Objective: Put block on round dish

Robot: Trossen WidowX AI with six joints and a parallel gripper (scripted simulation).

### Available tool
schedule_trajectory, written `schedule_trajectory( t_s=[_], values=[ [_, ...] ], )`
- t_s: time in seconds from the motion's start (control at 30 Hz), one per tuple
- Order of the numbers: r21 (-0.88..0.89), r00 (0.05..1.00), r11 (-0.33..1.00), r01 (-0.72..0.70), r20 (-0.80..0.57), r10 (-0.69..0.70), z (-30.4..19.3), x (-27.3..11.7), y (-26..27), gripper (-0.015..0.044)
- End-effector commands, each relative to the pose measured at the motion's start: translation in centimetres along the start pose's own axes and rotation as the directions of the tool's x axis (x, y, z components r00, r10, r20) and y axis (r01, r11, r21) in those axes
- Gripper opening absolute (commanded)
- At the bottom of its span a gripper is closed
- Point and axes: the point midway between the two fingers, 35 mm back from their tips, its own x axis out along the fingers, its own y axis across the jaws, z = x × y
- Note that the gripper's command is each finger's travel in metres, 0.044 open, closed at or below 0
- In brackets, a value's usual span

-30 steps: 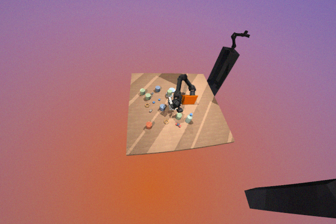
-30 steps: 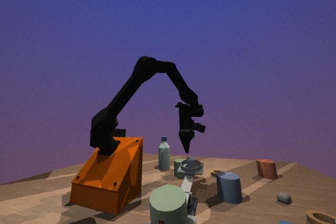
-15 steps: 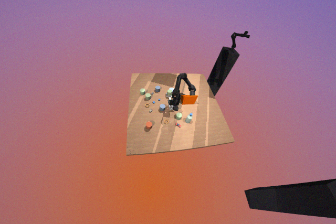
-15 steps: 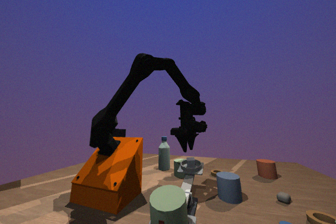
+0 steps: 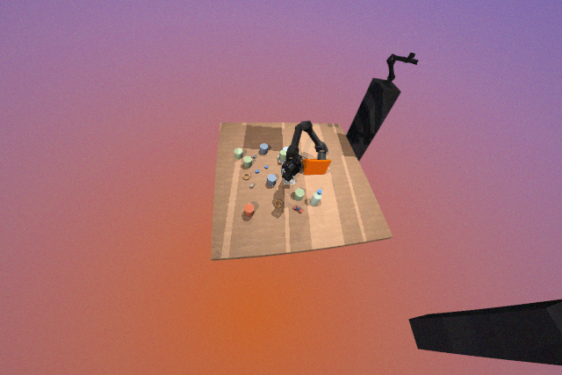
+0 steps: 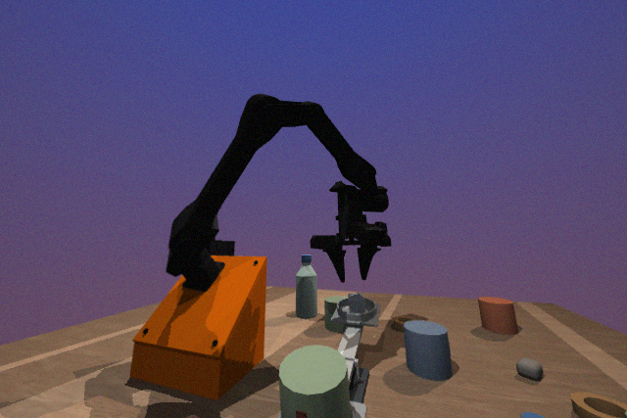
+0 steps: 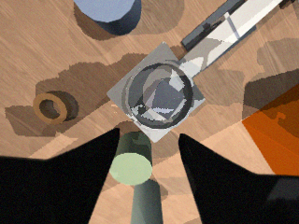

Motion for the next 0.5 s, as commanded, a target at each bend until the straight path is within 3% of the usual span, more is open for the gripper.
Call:
schedule_trajectory(
  t_s=[0.0, 0.33, 0.47],
  values=[
    [0.153, 1.0, 0.988, 0.001, 0.007, -0.002, 0.8, -0.2, -0.4, 0.026],
    [0.474, 1.0, 0.88, 0.003, 0.013, -0.011, 2.3, -0.6, -1.1, 0.026],
    [0.494, 1.0, 0.869, 0.003, 0.013, -0.011, 2.4, -0.6, -1.1, 0.026]
  ],
)
